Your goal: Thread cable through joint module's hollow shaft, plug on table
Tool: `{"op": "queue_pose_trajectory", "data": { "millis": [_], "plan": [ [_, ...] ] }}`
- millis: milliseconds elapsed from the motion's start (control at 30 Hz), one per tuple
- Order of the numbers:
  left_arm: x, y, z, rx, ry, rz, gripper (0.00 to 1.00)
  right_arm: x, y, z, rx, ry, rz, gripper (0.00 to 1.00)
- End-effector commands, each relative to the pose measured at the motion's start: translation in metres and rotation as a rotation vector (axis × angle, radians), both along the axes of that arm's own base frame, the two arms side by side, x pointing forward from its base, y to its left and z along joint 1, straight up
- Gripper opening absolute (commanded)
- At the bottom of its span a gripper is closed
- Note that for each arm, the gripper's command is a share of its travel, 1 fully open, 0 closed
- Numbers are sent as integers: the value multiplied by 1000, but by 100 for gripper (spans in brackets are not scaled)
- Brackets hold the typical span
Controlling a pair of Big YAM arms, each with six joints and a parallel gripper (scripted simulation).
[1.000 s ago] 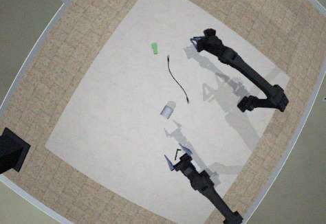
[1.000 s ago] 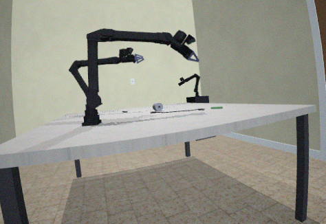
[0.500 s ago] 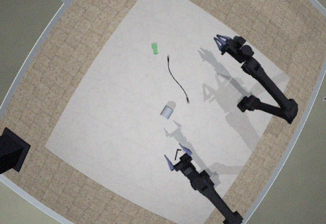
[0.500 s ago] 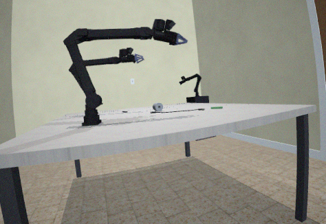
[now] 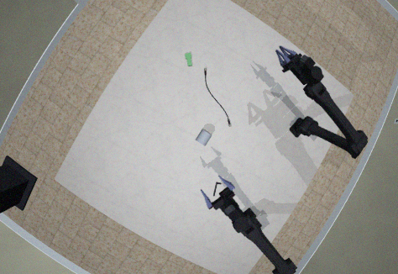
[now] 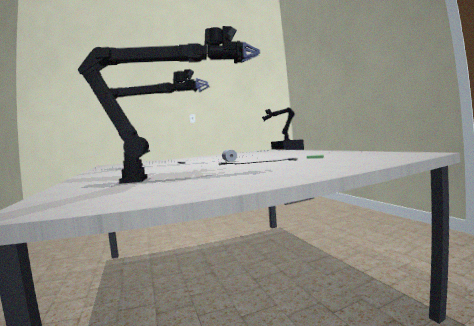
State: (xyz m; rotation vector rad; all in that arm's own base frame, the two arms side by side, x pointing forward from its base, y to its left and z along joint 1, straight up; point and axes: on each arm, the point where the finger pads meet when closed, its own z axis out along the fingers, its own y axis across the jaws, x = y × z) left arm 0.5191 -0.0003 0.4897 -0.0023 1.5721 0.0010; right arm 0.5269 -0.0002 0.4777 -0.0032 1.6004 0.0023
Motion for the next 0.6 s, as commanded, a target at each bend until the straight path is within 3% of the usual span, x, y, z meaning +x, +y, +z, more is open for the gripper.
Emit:
{"op": "queue_pose_trajectory", "data": {
  "millis": [0,67,100,200,300,433,533,567],
  "plan": [
    [0,3,42,6,-69,6,96,3,5,13,-16,-29,13,27],
    [0,3,42,6,-69,6,96,6,9,-9,-17,9,20,27],
    [0,3,42,6,-69,6,96,-7,5,10,13,-16,6,27],
    [0,3,42,6,-69,6,96,-14,-3,54,17,-95,-10,27],
    [0,3,42,6,-69,6,96,-15,-2,64,17,-111,-8,27],
    [0,3,42,6,-69,6,96,4,8,34,32,-40,10,27],
    [0,3,42,6,-69,6,96,6,9,37,41,-39,11,27],
    [0,3,42,6,-69,6,96,8,8,12,47,7,9,27]
  ]
}}
